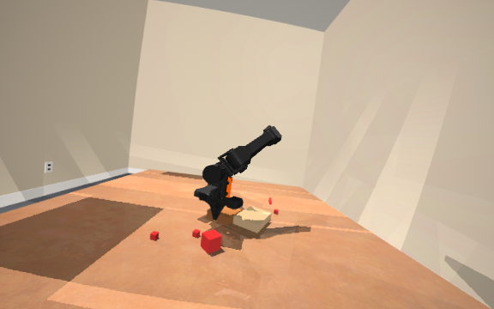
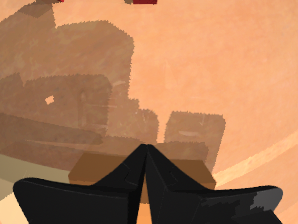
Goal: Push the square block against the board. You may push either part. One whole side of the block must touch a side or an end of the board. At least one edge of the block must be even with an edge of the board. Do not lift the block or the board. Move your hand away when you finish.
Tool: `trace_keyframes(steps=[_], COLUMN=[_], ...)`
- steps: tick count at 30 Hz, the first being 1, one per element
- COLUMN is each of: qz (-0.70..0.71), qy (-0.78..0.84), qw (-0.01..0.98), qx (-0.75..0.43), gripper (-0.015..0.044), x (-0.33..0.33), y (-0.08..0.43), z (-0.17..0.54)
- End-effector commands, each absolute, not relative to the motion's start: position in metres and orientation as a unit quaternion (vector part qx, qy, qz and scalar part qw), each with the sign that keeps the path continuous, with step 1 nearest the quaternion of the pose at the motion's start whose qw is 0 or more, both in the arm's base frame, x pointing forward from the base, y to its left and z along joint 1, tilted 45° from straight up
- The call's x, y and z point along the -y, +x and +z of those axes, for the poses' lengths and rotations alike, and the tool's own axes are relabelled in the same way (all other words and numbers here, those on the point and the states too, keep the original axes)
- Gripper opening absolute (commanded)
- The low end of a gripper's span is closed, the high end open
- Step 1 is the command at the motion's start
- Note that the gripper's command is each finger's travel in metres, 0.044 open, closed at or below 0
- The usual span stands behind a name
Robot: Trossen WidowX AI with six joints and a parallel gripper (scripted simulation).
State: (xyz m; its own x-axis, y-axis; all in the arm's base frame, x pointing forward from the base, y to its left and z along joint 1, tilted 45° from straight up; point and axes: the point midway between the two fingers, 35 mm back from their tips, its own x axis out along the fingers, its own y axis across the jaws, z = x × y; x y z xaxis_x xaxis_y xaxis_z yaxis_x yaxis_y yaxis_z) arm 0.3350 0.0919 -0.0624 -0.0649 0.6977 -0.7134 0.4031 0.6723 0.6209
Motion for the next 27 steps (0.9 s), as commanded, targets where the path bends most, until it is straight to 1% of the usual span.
trace_keyframes(steps=[1,19,27], qz=[0.130,0.130,0.130], qy=[0.384,0.385,0.384], qw=[0.560,0.559,0.559], qx=[-0.722,-0.723,-0.723], gripper=[0.0000,0.0000,0.0000], x=[-0.096,-0.102,-0.100], y=[0.325,0.302,0.311], z=[-0.061,-0.054,-0.056])
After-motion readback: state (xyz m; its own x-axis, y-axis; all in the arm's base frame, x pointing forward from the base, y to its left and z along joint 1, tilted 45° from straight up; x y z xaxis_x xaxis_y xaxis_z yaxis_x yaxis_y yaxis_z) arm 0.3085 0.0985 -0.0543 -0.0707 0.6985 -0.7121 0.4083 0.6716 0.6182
